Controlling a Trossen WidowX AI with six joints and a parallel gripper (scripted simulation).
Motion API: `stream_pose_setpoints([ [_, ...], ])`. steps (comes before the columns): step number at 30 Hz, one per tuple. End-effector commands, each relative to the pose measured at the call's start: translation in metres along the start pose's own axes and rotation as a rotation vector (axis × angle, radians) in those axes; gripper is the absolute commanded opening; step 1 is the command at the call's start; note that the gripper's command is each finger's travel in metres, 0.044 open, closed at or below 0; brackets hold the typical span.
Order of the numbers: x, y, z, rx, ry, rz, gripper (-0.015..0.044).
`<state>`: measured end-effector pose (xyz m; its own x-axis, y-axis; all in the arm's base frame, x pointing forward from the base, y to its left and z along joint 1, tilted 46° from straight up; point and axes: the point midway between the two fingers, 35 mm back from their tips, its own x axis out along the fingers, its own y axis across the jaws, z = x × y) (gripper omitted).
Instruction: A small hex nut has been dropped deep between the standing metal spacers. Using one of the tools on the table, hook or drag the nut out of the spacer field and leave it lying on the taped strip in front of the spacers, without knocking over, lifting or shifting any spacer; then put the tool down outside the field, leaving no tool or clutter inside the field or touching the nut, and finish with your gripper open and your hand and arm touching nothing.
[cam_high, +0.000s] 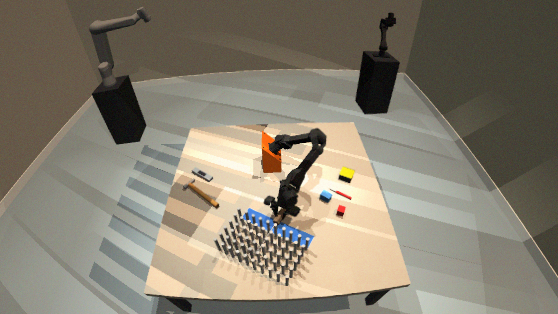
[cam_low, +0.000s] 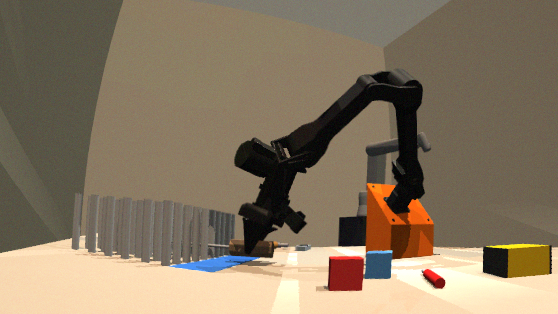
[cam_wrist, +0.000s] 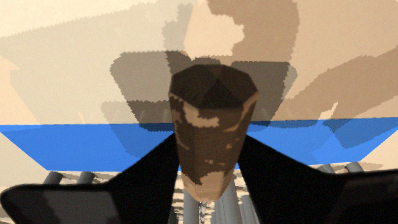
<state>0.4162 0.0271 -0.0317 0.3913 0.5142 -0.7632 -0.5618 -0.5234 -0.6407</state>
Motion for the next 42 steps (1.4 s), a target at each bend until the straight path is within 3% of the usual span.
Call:
stream_pose_setpoints([
  [1,0.003,0.001,0.0,0.006,0.005,0.0,0.0],
  [42,0.004,-0.007,0.022,0.008,0.003,0.001,0.0],
])
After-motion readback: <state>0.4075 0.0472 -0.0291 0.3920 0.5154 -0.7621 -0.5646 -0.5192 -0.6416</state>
